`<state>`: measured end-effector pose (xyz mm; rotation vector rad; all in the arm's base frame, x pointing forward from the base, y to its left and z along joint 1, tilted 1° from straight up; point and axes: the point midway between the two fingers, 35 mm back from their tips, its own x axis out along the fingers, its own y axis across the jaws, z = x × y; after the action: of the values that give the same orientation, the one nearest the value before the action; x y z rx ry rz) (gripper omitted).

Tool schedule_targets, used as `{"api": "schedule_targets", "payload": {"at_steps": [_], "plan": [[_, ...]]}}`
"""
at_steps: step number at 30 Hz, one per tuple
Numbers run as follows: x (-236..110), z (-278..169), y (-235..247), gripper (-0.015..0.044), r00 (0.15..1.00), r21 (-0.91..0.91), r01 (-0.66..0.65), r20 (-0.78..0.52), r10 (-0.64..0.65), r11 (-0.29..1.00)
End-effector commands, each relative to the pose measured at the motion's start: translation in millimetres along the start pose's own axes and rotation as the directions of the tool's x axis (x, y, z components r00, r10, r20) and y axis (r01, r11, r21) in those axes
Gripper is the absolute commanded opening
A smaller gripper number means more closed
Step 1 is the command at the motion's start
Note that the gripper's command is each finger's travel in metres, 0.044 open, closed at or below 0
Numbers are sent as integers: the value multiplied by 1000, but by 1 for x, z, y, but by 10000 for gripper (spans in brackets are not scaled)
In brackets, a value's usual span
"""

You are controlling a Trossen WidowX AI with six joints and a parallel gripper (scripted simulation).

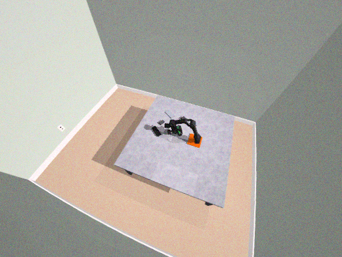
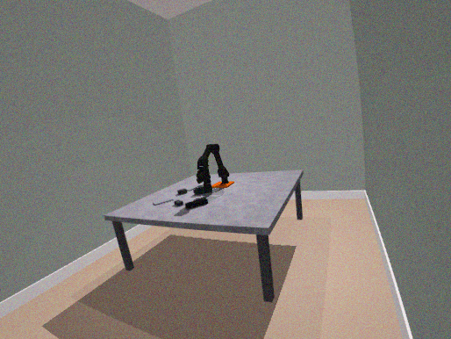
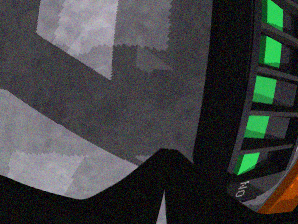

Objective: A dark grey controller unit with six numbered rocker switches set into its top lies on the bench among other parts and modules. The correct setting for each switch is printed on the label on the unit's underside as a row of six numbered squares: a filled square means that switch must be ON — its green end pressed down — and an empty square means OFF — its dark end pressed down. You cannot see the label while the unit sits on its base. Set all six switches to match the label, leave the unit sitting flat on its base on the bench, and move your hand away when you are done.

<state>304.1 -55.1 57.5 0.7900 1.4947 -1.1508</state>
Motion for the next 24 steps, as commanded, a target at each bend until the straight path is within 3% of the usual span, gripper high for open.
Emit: {"api": "schedule_targets", "payload": {"at_steps": [1,24], "plan": [[12,-1,0,0,1000,-8,19,-4,-19,1000],[28,-2,1,0,1000,-9,18,-4,-18,1000]]}}
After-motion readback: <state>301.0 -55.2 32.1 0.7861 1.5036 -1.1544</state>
